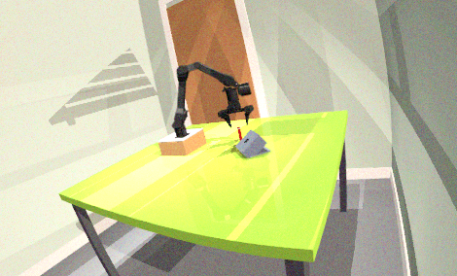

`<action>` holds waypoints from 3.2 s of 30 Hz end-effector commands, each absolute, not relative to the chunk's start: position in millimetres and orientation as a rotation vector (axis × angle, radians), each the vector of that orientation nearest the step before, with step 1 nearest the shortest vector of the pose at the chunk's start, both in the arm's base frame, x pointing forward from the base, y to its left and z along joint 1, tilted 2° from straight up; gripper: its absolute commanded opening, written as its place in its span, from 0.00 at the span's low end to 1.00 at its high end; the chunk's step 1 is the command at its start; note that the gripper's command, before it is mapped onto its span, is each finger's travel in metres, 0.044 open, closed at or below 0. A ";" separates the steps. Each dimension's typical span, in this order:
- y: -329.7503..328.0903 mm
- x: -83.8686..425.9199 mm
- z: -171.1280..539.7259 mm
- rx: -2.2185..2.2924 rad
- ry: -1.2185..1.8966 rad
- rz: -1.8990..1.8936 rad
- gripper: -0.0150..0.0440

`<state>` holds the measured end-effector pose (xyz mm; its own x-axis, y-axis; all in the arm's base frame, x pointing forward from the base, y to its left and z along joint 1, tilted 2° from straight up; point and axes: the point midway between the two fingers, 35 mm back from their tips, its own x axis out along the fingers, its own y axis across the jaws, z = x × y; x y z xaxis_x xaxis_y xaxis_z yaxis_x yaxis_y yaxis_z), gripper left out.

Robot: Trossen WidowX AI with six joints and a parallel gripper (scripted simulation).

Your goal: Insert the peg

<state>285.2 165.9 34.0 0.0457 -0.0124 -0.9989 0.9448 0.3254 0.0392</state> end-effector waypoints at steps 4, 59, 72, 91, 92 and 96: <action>165.4 284.2 18.9 0.965 1.309 -0.952 1.00; 165.2 285.9 7.8 0.969 1.304 -0.950 0.25; 165.8 284.7 69.1 0.966 1.308 -0.952 0.25; 157.3 292.3 71.8 0.910 1.361 -0.862 0.25; 156.7 292.7 71.8 0.906 1.364 -0.856 0.25; 154.3 294.7 72.2 0.891 1.377 -0.830 0.25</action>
